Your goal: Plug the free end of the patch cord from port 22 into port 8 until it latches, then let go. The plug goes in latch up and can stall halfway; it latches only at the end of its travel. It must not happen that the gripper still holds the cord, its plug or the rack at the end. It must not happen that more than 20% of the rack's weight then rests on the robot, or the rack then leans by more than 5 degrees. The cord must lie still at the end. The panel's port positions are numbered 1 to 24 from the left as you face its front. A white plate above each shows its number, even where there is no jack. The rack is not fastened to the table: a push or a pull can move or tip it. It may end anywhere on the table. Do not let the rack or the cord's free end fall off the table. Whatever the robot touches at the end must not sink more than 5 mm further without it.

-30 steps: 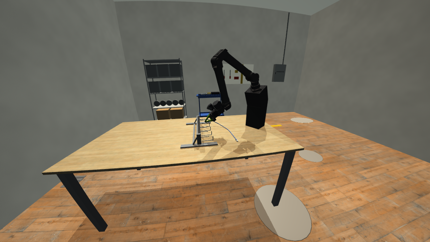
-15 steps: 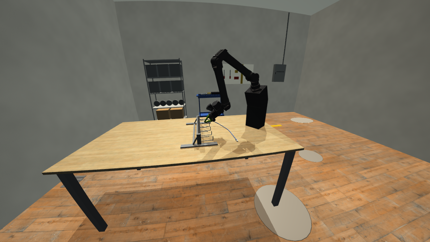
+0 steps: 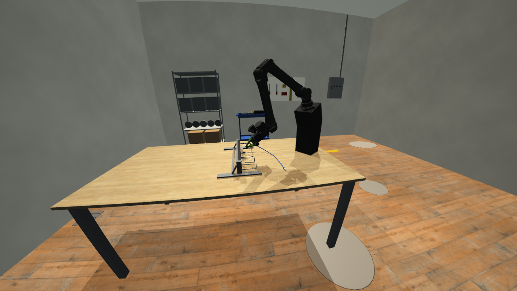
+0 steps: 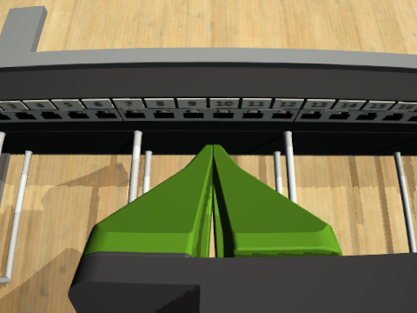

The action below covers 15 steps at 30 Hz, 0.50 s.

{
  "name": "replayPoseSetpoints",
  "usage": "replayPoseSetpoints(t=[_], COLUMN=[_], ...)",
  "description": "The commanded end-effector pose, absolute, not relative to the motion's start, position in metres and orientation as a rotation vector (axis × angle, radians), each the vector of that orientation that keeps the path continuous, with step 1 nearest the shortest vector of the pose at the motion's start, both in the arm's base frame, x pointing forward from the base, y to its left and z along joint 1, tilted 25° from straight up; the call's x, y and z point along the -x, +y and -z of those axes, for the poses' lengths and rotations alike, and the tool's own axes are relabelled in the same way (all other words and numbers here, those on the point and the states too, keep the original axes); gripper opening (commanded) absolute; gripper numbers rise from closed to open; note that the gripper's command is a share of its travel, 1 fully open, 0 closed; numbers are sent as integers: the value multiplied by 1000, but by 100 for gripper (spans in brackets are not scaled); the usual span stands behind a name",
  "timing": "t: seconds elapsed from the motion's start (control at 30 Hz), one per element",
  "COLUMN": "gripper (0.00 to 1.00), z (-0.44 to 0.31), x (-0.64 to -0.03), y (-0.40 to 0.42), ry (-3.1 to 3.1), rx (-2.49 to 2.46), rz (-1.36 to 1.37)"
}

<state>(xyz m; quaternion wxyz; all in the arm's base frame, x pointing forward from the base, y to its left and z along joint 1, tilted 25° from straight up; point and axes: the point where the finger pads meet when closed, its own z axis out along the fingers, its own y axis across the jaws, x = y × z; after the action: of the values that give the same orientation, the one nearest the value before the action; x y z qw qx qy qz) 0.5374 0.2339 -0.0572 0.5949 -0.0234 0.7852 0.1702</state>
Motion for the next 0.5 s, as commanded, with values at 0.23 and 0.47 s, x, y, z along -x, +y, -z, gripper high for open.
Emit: replayPoseSetpoints(t=[0.23,0.47], gripper=[0,0], z=[50,51], x=[-537,-537], y=[235,235], ry=[1814,1816], rx=[70,70], rz=[-391,-391])
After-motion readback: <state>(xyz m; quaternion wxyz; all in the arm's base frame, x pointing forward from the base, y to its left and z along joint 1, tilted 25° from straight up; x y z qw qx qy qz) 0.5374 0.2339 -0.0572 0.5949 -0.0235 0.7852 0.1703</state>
